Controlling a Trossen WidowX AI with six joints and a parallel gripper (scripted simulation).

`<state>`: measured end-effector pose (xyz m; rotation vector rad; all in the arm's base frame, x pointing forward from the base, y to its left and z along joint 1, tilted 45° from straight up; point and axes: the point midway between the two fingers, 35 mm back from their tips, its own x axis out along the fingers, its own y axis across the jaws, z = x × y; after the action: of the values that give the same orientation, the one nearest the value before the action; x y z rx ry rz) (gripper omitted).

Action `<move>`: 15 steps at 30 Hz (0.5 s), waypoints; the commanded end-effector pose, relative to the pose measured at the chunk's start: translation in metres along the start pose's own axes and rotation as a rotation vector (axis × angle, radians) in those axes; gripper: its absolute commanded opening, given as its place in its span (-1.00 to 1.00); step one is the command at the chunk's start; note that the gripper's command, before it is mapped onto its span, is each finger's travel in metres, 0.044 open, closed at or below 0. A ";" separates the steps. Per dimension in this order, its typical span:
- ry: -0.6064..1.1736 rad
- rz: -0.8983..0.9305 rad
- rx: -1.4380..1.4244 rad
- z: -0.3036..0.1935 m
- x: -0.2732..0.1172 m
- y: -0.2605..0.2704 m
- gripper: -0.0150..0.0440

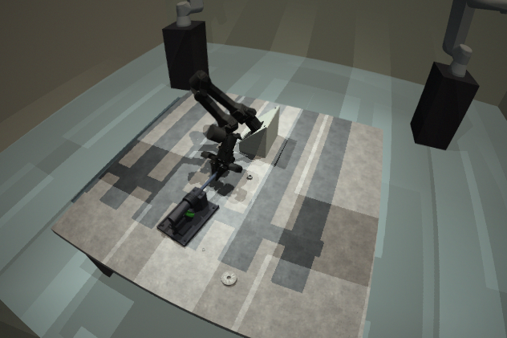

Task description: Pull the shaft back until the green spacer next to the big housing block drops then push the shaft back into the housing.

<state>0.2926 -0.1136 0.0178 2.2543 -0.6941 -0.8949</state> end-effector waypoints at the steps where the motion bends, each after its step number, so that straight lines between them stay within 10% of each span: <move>1: 0.010 0.002 0.004 -0.005 0.003 0.001 -0.49; 15: 0.010 0.002 0.005 -0.009 0.006 0.001 -0.49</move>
<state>0.2980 -0.1148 0.0186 2.2554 -0.6946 -0.8947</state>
